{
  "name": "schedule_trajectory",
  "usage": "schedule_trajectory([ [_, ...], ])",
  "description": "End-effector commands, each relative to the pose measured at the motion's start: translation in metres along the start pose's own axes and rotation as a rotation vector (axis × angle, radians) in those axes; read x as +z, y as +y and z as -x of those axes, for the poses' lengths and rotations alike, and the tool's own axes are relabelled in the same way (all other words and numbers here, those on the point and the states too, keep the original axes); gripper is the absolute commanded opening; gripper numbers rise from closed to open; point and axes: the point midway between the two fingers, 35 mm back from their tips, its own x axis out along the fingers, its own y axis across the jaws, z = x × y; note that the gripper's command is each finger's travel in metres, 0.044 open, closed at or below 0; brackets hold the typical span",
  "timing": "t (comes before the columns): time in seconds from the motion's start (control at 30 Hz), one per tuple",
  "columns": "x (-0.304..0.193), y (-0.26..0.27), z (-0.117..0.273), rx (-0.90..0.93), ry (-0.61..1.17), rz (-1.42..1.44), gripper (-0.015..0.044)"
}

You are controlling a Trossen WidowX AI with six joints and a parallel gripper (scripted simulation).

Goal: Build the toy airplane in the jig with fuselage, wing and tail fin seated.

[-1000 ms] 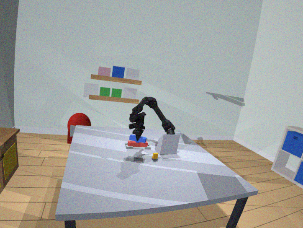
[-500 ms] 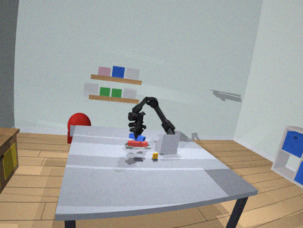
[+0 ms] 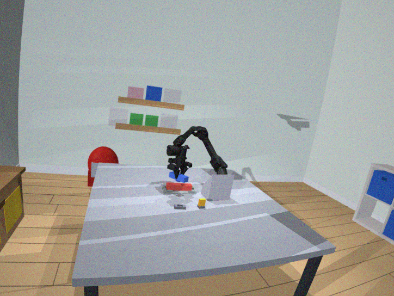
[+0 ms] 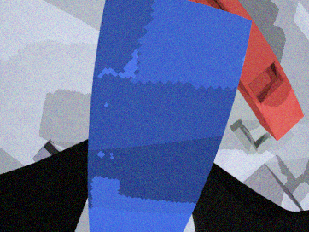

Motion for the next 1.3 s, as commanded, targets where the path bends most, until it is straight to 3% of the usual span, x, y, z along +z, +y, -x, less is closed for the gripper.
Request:
schedule_trajectory([
  [0.0, 0.007, -0.01, 0.0, 0.007, -0.008, -0.067, 0.0],
  [1.13, 0.038, -0.106, -0.021, -0.011, -0.046, -0.641, 0.0],
  [1.27, 0.038, -0.106, -0.021, -0.011, -0.046, -0.641, 0.0105],
])
